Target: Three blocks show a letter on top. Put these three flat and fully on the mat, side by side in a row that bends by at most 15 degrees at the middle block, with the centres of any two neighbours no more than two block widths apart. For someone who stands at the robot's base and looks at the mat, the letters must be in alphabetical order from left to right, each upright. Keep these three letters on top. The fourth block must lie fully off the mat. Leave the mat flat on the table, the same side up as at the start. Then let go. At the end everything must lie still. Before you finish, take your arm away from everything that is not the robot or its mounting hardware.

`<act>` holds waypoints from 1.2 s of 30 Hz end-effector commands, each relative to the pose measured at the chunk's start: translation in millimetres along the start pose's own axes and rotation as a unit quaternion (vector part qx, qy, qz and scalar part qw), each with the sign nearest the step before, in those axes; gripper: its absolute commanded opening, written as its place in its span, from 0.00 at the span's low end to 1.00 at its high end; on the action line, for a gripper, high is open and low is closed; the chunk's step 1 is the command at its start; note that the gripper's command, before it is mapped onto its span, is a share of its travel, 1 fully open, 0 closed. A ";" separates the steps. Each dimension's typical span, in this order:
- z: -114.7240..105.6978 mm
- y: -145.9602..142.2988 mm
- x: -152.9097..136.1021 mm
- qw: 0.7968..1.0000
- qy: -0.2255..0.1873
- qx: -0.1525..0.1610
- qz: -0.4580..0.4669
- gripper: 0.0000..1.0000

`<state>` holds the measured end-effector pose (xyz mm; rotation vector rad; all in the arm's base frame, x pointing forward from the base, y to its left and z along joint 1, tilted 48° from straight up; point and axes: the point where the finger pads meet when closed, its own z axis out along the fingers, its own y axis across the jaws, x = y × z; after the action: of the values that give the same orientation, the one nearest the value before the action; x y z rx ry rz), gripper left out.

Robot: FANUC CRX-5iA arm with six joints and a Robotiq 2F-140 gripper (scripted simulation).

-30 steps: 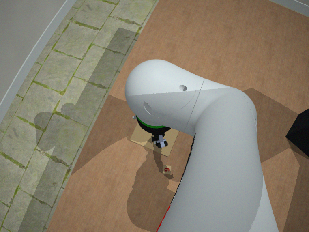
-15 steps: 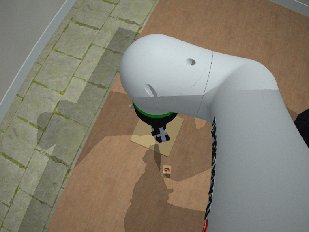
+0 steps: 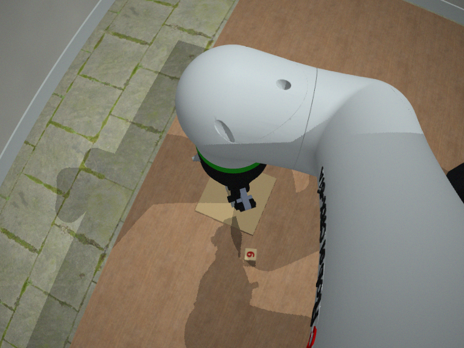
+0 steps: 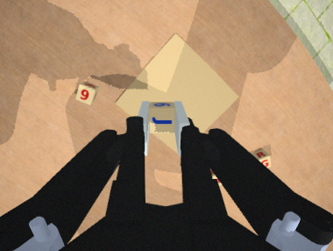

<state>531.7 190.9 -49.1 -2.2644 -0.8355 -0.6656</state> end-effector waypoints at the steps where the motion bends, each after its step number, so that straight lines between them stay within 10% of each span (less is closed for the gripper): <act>1: -0.3 4.1 -1.3 0.998 0.001 0.000 -0.070 0.13; 36: -1.4 26.2 -9.3 0.899 0.001 -0.001 -0.438 0.13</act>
<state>542.8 171.9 -63.2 -1.8344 -1.8257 -1.0042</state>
